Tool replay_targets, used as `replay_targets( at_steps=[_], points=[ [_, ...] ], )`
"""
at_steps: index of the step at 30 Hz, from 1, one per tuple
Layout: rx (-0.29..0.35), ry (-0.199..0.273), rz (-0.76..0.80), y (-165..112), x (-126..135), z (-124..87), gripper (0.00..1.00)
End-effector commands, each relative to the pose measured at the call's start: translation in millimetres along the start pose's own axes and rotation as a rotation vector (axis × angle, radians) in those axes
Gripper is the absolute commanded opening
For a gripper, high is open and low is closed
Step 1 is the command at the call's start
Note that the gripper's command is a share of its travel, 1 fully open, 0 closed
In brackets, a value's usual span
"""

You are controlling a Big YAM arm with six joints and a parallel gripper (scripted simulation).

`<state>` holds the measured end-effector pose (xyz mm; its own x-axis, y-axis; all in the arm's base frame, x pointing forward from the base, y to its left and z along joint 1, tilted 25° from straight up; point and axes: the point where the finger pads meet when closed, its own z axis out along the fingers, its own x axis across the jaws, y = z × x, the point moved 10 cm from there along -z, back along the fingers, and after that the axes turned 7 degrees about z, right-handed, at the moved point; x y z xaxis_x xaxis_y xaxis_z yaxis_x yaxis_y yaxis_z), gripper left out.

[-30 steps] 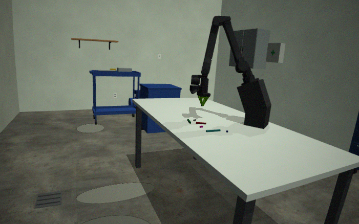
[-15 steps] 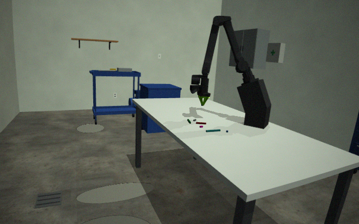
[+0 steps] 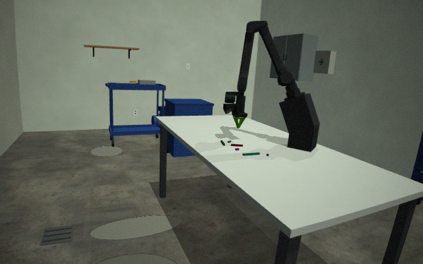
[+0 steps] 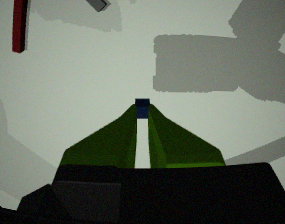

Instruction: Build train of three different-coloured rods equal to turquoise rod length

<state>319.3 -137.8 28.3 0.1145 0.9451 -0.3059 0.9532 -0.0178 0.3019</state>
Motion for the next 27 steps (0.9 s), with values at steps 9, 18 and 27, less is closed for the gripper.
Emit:
replay_targets(
  at_steps=[9,18,27],
  points=[
    [-0.009,-0.004,0.002,2.2,-4.1,51.2,0.04],
    [-0.008,-0.005,0.004,2.1,-4.2,68.7,0.04],
    [-0.008,-0.002,0.001,0.4,-1.4,68.0,0.04]
  ],
)
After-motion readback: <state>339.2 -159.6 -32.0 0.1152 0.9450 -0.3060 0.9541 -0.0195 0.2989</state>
